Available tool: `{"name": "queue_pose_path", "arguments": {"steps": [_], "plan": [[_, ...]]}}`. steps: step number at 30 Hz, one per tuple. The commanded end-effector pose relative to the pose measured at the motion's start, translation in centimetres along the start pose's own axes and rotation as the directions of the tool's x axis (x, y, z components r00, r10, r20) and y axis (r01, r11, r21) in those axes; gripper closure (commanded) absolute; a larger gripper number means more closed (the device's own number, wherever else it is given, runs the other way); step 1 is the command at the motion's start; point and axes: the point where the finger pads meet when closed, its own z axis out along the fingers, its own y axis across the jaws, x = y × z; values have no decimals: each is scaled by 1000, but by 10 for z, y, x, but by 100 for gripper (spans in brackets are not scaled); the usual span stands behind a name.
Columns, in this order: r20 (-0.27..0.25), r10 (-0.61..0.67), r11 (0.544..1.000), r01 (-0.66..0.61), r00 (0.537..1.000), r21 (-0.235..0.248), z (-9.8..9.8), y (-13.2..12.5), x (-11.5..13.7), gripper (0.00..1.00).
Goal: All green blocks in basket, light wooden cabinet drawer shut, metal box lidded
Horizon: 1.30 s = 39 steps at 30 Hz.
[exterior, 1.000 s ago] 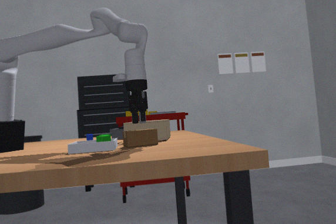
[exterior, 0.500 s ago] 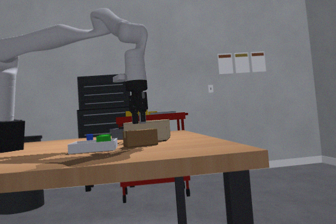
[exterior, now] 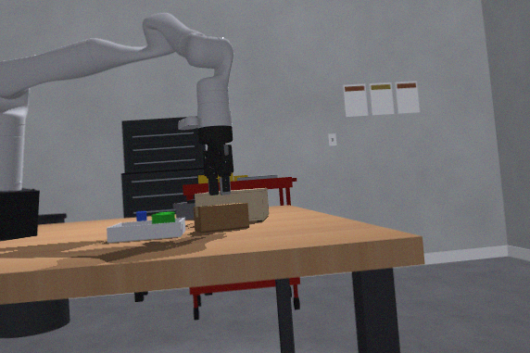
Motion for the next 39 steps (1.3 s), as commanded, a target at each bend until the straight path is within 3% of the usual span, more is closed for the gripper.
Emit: {"name": "queue_pose_path", "arguments": {"steps": [1,18,39], "plan": [[2,0,1000,0,1000,1,-1,0,-1,7],[2,0,1000,0,1000,1,5,0,-1,7],[2,0,1000,0,1000,1,32,0,-1,7]]}}
